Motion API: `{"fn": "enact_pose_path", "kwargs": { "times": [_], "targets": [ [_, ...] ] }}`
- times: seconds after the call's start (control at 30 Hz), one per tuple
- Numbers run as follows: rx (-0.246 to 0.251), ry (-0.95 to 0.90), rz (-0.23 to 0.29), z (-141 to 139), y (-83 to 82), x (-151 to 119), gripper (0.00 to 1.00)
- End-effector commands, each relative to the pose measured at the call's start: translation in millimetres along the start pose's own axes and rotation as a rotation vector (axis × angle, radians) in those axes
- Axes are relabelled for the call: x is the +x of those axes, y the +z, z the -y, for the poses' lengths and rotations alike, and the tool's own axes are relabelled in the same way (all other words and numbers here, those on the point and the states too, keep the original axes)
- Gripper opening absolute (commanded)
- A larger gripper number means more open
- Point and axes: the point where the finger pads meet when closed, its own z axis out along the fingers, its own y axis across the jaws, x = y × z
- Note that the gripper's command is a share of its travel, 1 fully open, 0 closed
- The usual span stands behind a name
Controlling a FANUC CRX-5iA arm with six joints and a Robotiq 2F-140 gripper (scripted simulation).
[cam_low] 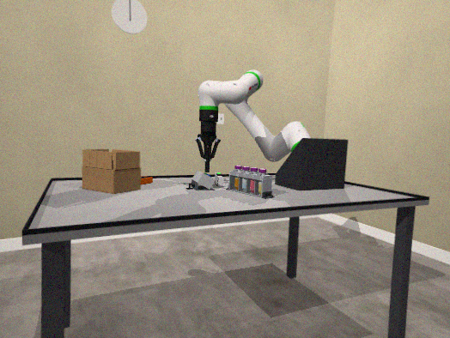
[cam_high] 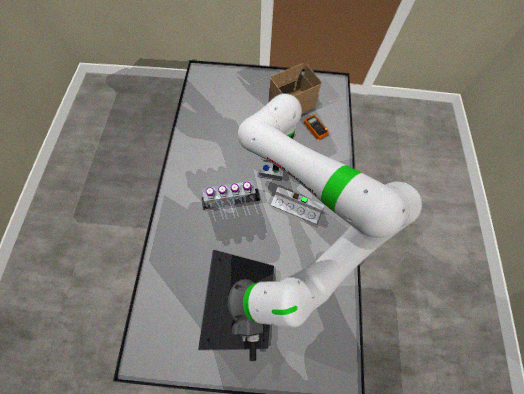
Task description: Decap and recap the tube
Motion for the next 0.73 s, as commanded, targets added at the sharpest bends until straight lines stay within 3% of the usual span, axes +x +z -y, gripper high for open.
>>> {"fn": "enact_pose_path", "kwargs": {
  "times": [0.0,0.7],
  "targets": [
    [0.002,0.0,0.0,0.6,-0.1,-0.2,0.1],
    [0.002,0.0,0.0,0.7,6.3,-0.2,0.1]
  ]
}}
